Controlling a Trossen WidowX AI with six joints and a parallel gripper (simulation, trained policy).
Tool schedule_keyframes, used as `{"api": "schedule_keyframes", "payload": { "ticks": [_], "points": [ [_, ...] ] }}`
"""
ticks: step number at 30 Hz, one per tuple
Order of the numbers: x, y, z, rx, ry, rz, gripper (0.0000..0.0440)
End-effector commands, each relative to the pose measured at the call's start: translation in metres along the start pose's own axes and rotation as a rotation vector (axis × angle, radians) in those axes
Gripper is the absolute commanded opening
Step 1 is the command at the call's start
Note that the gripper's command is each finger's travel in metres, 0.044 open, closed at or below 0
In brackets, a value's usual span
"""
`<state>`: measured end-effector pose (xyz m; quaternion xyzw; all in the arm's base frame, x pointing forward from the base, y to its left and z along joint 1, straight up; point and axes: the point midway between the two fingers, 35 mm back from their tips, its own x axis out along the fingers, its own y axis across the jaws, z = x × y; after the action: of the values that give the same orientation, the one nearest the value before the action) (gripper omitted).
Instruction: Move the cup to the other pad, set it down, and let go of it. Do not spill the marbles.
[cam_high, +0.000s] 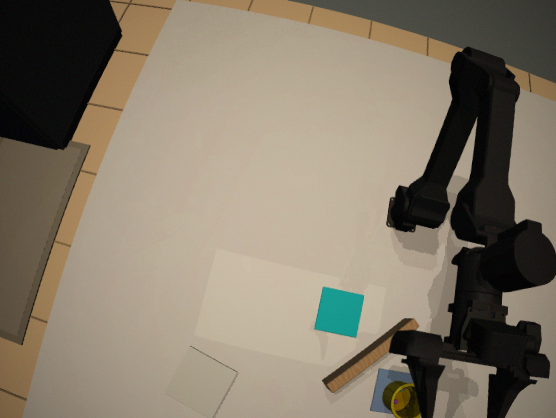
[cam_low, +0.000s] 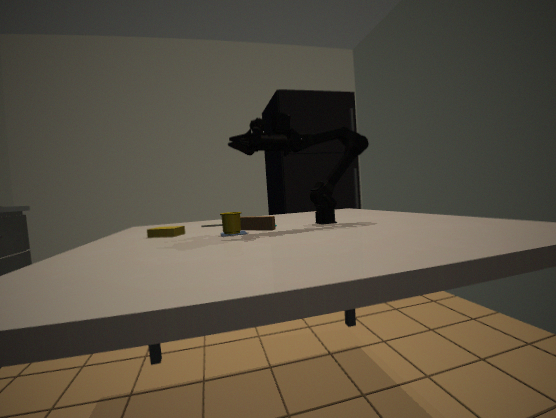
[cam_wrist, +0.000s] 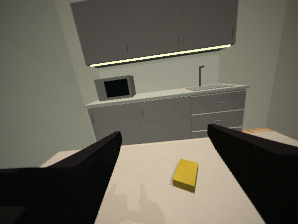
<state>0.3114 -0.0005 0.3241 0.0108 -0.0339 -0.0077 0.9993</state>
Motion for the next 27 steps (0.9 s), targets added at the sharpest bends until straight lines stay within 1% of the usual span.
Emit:
{"api": "schedule_keyframes", "payload": {
  "ticks": [1,11,13,16,22,27],
  "points": [
    [0.000,0.000,0.001,0.001,0.001,0.001,0.0374],
    [0.006,0.002,0.007,0.023,0.057,-0.002,0.0112],
    [0.008,0.002,0.007,0.033,0.076,-0.005,0.0068],
    [0.012,0.002,0.008,0.054,0.103,-0.005,0.0068],
    [0.020,0.006,0.011,0.107,0.154,0.002,0.0121],
    [0.026,0.010,0.012,0.154,0.202,0.007,0.0133]
  ]
}}
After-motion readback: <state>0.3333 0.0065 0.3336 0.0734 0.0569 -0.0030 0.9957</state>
